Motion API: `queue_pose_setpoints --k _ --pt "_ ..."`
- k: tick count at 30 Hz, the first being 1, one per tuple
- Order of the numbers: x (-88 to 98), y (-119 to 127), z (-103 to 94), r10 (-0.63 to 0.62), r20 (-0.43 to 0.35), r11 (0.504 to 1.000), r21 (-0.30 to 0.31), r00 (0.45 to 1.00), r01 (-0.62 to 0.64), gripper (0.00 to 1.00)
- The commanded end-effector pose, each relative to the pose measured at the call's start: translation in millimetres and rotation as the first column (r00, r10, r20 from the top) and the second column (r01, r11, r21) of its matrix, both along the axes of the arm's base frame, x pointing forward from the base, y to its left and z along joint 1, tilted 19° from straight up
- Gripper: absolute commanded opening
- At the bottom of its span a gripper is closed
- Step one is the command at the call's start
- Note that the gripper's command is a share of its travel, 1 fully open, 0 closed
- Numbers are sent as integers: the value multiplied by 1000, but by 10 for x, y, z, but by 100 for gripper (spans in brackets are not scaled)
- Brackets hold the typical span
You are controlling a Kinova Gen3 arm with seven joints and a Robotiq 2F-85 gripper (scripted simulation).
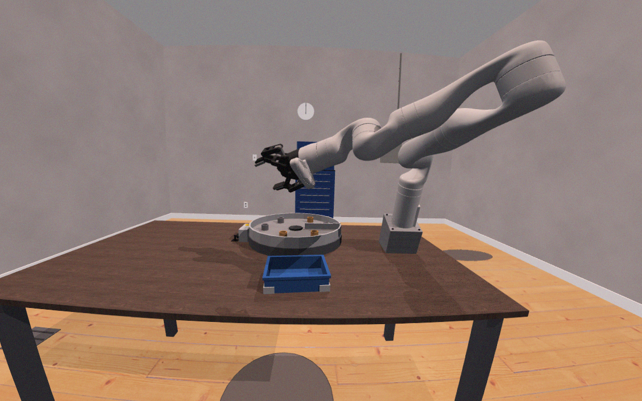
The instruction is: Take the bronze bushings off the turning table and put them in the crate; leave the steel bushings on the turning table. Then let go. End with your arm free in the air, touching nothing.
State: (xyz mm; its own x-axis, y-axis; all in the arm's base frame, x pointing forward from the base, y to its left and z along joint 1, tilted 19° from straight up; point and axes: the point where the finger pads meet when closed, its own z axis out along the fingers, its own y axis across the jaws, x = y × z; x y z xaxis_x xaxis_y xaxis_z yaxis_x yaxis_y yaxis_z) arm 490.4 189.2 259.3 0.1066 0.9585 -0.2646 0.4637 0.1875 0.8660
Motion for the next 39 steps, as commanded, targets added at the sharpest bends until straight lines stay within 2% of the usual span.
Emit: queue_pose_setpoints --k 1,2,14,19,31,36,39 --pt "-103 -292 15 -17 -12 1000 22 1000 18 100" --pt "-134 -390 29 -17 -12 1000 22 1000 18 100" --pt "-134 -390 29 -17 -12 1000 22 1000 18 100" --pt "-289 -877 100 -17 -12 1000 20 1000 18 100" --pt "-289 -877 100 -17 -12 1000 20 1000 18 100" --pt "-444 -1364 172 -17 -12 1000 18 1000 17 100" --pt "-444 -1364 172 -17 -12 1000 18 1000 17 100"
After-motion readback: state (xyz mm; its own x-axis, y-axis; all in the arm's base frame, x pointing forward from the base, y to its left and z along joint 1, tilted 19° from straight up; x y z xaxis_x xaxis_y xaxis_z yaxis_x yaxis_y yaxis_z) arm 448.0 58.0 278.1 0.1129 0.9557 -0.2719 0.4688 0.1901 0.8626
